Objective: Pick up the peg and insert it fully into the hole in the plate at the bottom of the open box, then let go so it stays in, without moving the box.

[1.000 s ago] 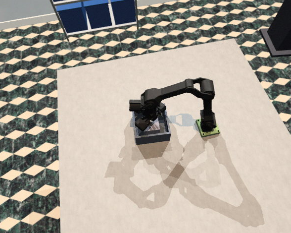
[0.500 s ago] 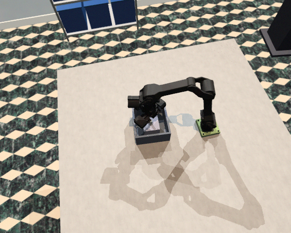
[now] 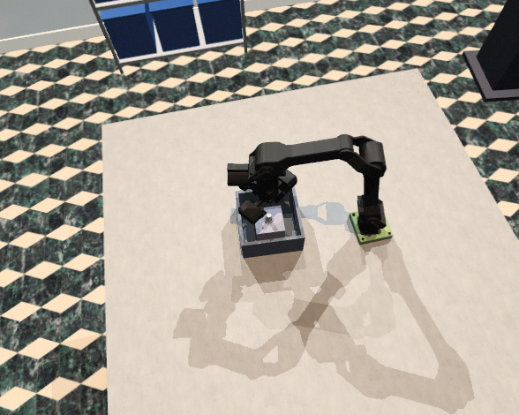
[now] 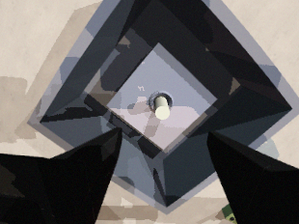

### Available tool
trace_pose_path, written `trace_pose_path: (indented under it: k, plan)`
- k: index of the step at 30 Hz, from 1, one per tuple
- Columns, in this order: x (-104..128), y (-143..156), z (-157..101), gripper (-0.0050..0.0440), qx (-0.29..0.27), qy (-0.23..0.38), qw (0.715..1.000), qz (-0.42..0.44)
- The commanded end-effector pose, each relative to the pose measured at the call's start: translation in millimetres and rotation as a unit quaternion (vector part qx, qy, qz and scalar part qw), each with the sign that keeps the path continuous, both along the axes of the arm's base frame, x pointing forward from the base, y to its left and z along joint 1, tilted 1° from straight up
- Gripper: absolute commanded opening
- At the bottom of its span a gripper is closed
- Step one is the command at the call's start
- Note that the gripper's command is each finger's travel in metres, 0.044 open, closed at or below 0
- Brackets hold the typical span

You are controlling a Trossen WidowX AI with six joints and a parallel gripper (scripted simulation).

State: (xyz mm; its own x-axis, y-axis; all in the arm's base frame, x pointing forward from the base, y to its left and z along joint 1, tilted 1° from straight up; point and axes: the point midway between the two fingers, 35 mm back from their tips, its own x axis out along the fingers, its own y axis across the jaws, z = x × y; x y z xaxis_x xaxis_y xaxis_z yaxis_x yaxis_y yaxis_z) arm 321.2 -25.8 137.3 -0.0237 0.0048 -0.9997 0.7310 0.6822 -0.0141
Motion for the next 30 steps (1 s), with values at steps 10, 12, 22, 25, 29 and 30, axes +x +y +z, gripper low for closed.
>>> trace_pose_path:
  k: [10, 12, 22, 25, 29, 30]
  plan:
    - [0.6, -0.2, 4.3, 0.044, -0.001, -0.005, 1.0, 0.0]
    - [0.6, -0.2, 4.3, 0.044, -0.001, -0.005, 1.0, 0.0]
    - [0.6, -0.2, 4.3, 0.044, -0.001, -0.005, 1.0, 0.0]
    - [0.6, -0.2, 4.3, 0.044, -0.001, -0.005, 1.0, 0.0]
    - [0.6, -0.2, 4.3, 0.044, -0.001, -0.005, 1.0, 0.0]
    - [0.6, -0.2, 4.3, 0.044, -0.001, -0.005, 1.0, 0.0]
